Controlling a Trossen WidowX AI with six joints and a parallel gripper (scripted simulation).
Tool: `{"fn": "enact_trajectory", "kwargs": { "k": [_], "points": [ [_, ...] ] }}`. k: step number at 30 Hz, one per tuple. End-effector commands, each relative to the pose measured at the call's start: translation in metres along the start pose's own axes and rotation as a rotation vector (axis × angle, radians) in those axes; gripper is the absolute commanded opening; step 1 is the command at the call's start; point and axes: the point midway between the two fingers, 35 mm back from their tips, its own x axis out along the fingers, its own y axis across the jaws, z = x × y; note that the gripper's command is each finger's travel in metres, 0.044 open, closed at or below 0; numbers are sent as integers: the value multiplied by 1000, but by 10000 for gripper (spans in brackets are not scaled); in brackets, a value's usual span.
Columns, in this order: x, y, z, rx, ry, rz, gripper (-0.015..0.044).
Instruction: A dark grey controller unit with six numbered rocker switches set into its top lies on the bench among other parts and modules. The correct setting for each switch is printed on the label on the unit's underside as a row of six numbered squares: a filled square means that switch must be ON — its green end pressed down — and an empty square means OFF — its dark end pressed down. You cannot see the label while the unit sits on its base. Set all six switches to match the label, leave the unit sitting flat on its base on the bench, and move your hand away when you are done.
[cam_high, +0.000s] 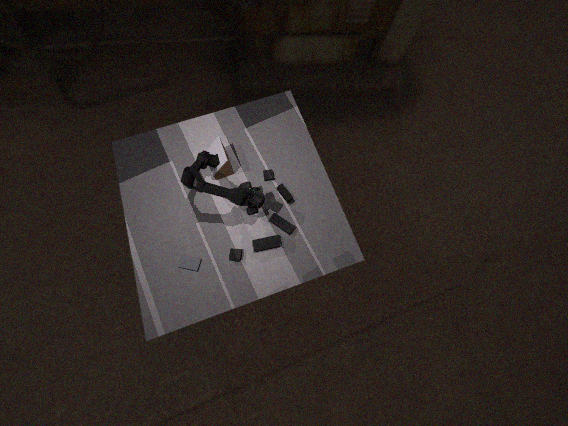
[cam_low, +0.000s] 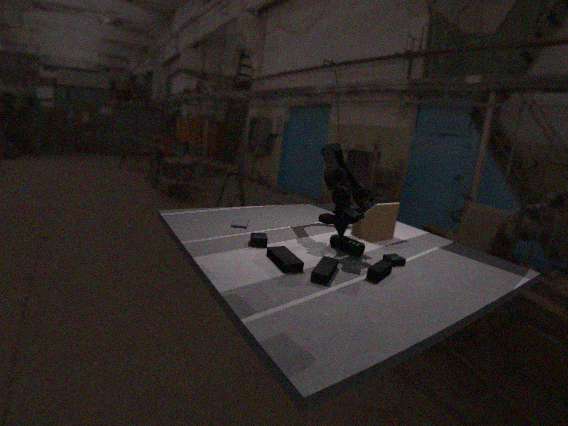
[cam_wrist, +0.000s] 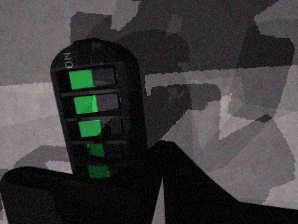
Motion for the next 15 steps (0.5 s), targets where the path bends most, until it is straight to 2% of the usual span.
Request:
{"fn": "enact_trajectory", "kwargs": {
  "k": [1,15],
  "points": [
    [-1,14,-9,-43,2,-61,0],
    [6,62,-44,-153,12,-229,0]
  ]
}}
